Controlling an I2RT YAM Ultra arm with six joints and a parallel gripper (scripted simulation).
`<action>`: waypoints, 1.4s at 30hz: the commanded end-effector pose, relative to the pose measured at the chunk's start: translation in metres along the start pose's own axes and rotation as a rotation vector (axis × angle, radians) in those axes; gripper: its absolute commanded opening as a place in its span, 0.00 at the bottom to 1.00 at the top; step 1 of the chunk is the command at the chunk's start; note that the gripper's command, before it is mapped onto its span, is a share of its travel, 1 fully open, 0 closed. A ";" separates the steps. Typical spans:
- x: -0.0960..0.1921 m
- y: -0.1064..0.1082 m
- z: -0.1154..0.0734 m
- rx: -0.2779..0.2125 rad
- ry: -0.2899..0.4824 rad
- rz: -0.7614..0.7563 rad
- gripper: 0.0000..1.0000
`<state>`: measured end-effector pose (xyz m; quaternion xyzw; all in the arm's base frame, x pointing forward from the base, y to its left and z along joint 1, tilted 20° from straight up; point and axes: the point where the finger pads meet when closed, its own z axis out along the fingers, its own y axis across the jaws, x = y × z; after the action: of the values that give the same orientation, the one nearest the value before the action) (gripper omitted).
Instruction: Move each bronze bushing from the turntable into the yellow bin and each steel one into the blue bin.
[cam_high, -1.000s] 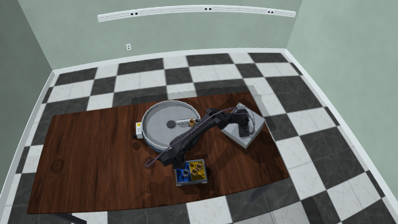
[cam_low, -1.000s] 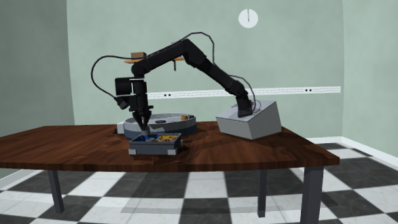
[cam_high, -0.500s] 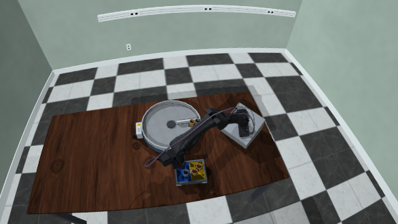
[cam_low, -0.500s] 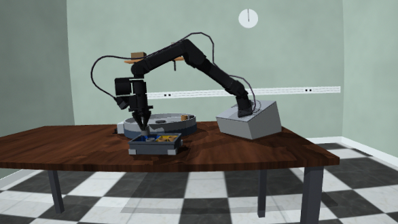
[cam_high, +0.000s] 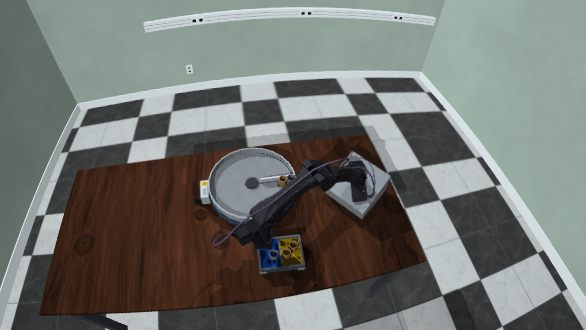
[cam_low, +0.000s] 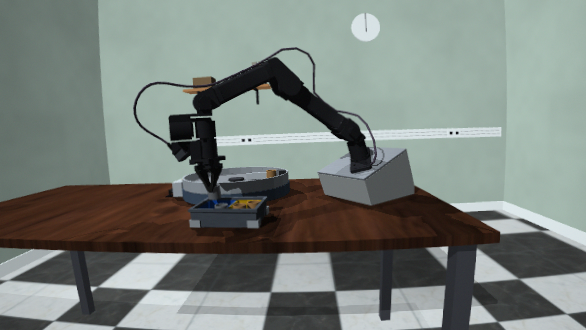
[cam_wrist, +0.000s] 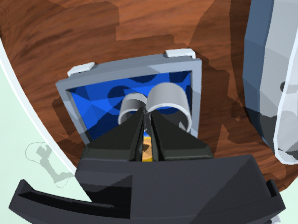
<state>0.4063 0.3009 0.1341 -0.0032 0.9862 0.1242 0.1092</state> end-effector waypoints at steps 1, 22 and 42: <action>-0.009 0.007 -0.025 -0.024 -0.051 0.002 0.00; -0.010 0.007 -0.023 -0.023 -0.050 0.002 0.00; -0.007 0.006 0.010 -0.017 -0.041 0.001 0.00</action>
<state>0.4084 0.3043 0.1143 -0.0026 0.9874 0.1200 0.1028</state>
